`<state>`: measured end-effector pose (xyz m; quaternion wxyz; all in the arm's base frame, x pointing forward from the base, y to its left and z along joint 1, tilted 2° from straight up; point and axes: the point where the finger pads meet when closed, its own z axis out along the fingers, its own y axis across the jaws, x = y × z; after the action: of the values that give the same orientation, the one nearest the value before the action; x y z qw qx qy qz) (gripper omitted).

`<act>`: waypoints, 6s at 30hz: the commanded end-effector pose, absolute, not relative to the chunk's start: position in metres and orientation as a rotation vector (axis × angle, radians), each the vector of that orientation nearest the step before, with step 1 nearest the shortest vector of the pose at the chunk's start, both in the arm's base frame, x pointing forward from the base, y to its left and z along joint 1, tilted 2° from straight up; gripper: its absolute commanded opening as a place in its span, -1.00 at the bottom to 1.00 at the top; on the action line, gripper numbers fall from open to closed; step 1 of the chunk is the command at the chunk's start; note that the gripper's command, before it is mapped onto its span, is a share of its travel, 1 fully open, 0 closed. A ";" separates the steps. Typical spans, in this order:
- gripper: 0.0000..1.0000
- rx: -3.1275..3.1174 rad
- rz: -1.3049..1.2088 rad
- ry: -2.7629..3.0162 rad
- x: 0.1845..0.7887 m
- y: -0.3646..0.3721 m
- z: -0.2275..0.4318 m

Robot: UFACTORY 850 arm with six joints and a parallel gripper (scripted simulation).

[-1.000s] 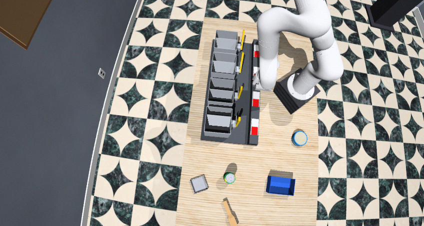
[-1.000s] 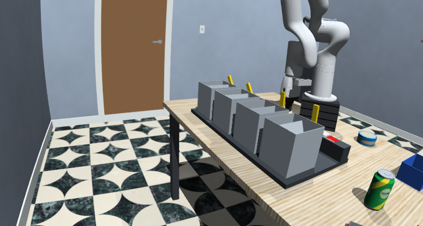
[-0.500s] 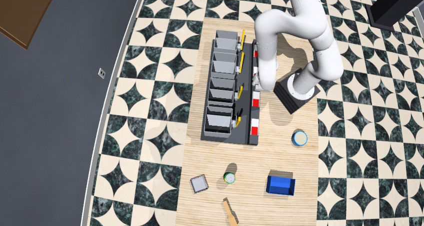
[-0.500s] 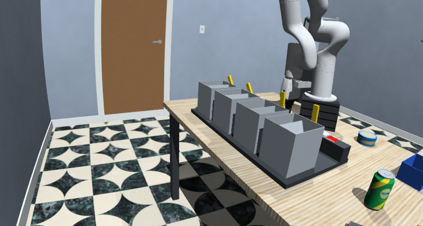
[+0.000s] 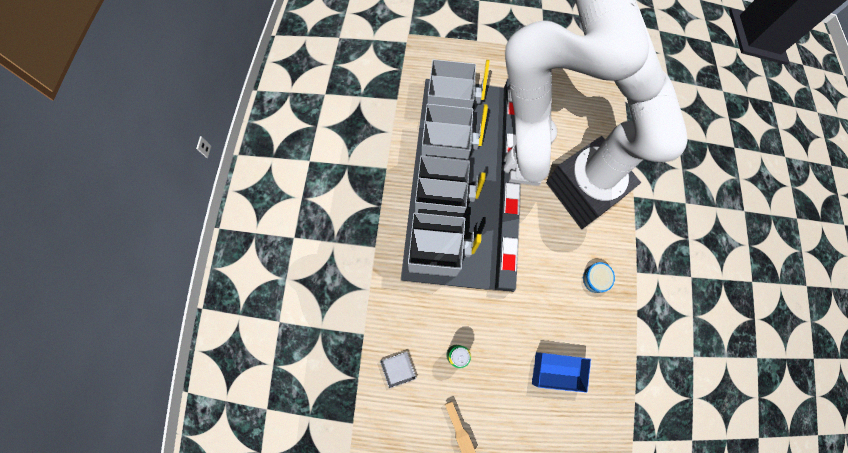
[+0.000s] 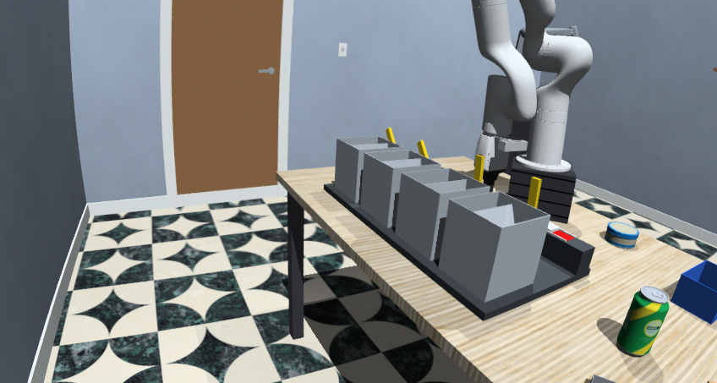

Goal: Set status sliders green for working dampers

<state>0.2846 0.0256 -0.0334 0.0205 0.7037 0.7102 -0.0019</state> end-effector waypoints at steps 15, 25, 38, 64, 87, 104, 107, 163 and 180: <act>-1.00 2.182 -0.005 2.202 0.285 0.026 -0.034; -1.00 2.182 -0.005 2.202 0.285 0.026 -0.035; -1.00 2.182 -0.005 2.202 0.285 0.025 -0.042; -1.00 2.182 -0.005 2.202 0.285 0.025 -0.046; -1.00 2.182 -0.005 2.202 0.285 0.027 -0.046; -1.00 2.182 -0.005 2.202 0.285 0.030 -0.046; -1.00 2.182 -0.005 2.202 0.285 0.031 -0.046; -1.00 2.182 -0.005 2.202 0.285 0.058 -0.047; -1.00 2.182 -0.005 2.202 0.285 0.067 -0.047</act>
<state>0.2846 0.0653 -0.0472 0.0205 0.7037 0.7102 -0.0019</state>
